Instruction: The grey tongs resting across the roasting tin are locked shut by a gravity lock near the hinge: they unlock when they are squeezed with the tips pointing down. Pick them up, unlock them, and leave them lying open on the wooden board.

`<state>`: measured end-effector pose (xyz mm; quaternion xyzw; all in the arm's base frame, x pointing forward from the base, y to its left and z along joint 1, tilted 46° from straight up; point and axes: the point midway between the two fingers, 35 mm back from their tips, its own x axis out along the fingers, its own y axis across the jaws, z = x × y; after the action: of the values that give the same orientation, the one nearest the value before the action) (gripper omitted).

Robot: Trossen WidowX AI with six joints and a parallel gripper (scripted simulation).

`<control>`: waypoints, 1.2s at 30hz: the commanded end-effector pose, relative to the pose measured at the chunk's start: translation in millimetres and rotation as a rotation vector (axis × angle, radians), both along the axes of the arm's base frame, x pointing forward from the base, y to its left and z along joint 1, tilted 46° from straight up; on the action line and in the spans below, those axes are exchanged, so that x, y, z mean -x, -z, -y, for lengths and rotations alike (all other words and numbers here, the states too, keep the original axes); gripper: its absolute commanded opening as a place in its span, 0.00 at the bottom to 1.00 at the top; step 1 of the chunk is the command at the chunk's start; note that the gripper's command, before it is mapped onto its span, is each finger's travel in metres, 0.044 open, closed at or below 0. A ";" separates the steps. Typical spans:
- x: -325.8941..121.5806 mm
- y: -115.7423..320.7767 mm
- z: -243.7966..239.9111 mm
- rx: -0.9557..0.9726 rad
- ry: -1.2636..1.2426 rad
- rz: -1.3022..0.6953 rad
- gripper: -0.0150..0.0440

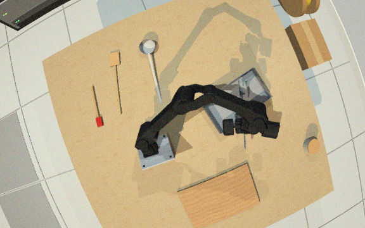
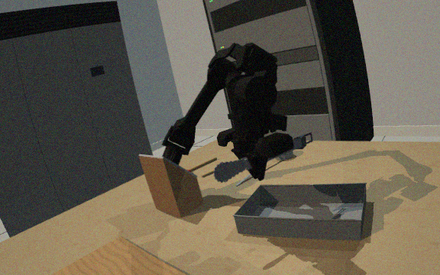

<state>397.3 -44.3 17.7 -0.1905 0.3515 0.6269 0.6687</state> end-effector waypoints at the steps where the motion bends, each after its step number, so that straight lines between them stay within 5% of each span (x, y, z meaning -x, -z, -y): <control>1: 1.0 18.6 27.6 0.014 0.085 -0.064 0.00; 24: 40.5 108.4 119.9 0.026 0.395 -0.374 0.00; 36: 99.5 161.8 187.4 0.051 0.673 -0.627 0.00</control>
<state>313.9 -211.9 -133.1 0.0856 0.5736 0.4281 0.6931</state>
